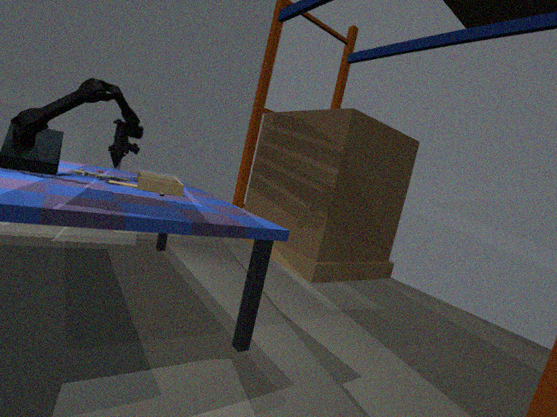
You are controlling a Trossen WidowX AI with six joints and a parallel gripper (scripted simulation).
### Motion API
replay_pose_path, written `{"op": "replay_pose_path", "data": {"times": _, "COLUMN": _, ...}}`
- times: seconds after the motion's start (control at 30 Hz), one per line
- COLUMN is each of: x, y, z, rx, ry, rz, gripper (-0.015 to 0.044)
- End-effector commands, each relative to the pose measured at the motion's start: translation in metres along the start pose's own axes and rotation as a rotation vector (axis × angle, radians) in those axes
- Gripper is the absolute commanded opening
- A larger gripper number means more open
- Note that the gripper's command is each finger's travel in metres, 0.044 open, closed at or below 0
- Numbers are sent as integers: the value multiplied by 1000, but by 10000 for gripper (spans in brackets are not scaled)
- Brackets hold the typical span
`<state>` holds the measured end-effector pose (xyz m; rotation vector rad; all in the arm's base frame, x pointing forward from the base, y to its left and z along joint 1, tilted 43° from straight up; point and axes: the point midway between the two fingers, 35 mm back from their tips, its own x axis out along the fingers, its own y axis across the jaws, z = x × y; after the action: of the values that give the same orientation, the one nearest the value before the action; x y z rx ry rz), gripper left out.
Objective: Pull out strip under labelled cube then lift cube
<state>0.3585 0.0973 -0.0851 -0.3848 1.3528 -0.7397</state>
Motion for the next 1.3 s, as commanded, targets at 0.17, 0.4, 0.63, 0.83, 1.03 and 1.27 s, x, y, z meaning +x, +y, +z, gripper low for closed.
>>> {"op": "replay_pose_path", "data": {"times": 0.17, "x": -2, "y": -15, "z": -26, "rx": -3, "ry": 3, "rz": 1, "gripper": 0}}
{"op": "replay_pose_path", "data": {"times": 0.4, "x": -1, "y": -28, "z": -46, "rx": -4, "ry": 4, "rz": 0, "gripper": 0}}
{"op": "replay_pose_path", "data": {"times": 0.63, "x": 1, "y": -41, "z": -64, "rx": -5, "ry": 5, "rz": -1, "gripper": 0}}
{"op": "replay_pose_path", "data": {"times": 0.83, "x": -17, "y": -41, "z": -64, "rx": -5, "ry": 5, "rz": 0, "gripper": 0}}
{"op": "replay_pose_path", "data": {"times": 1.03, "x": -36, "y": -41, "z": -64, "rx": -5, "ry": 5, "rz": 1, "gripper": 0}}
{"op": "replay_pose_path", "data": {"times": 1.27, "x": -36, "y": -41, "z": -64, "rx": -5, "ry": 5, "rz": 1, "gripper": 0}}
